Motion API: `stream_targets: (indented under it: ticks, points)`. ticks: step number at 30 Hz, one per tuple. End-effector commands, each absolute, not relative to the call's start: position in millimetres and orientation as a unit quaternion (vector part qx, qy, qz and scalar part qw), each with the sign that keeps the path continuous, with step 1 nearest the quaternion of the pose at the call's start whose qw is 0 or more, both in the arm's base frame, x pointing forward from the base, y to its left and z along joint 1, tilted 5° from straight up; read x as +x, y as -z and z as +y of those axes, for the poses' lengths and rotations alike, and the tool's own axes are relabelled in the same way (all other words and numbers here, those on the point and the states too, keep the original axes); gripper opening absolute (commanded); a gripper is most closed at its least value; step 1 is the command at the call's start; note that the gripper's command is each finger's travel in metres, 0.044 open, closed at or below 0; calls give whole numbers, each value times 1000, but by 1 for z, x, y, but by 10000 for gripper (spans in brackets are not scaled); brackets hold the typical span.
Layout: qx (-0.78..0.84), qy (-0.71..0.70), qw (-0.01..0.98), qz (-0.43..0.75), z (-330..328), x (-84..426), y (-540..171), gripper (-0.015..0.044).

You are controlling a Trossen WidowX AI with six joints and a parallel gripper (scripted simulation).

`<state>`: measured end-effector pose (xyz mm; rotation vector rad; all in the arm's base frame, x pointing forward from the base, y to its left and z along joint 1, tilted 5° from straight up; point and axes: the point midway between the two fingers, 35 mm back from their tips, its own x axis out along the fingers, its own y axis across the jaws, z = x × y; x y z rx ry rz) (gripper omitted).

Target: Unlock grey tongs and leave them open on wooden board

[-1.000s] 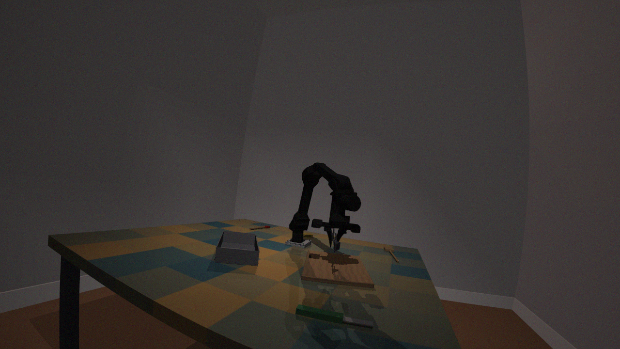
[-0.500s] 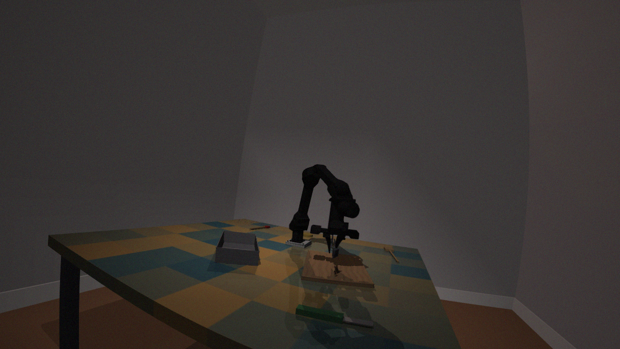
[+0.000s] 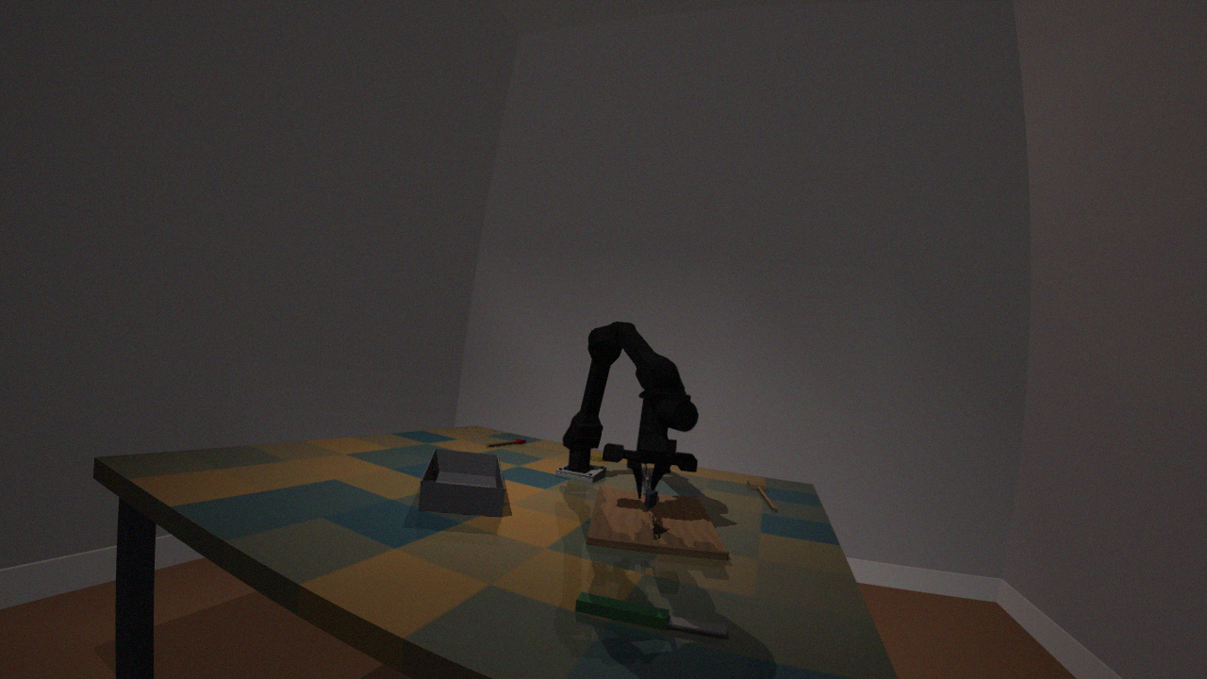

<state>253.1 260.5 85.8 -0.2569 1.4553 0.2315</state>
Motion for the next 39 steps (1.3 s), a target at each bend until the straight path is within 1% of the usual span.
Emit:
stream_targets:
  ticks: [1,18,19,22,25,30,34,39]
  points:
    - [-117,-105,733,662,260,253,-86,-19]
    - [-117,-105,733,662,260,253,-86,427]
    - [-117,-105,733,662,260,253,-86,440]
    - [-117,-105,733,662,258,255,-88,440]
    - [-117,-105,733,662,241,265,-104,440]
    - [-119,-106,735,660,182,287,-155,440]
    - [-120,-104,735,659,127,290,-197,440]
    - [-120,-104,735,659,118,288,-203,440]
